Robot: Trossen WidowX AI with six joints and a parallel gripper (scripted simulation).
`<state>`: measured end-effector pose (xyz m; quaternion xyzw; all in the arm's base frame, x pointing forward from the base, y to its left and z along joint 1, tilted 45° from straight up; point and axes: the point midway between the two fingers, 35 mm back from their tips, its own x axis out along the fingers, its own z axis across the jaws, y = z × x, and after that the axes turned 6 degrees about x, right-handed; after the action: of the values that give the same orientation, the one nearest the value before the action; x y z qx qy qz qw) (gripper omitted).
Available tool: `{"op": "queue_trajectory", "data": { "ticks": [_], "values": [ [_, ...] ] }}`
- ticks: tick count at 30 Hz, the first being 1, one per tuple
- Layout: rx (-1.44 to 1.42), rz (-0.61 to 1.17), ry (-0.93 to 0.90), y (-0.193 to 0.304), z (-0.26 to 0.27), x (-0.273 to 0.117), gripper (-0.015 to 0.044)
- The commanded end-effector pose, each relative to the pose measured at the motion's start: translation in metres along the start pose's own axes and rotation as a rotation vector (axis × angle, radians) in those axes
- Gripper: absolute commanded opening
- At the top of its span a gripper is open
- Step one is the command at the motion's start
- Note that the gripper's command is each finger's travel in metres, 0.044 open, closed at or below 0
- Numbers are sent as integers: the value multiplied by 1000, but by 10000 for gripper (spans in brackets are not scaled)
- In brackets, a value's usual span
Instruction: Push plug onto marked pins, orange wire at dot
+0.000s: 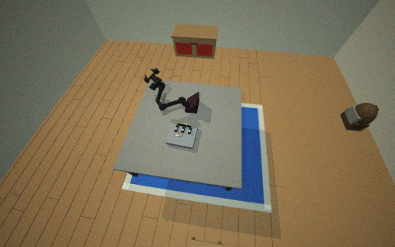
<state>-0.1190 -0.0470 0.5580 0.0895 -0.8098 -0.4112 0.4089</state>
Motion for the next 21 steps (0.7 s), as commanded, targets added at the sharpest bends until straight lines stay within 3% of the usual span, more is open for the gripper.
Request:
{"op": "queue_trajectory", "data": {
  "ticks": [1, 11, 21],
  "values": [
    [0, 1, -2, 0, 0, 0, 374],
    [35, 77, -81, 14, 21, -6, 115],
    [93, 229, -194, 40, 50, -21, 115]
  ]
}}
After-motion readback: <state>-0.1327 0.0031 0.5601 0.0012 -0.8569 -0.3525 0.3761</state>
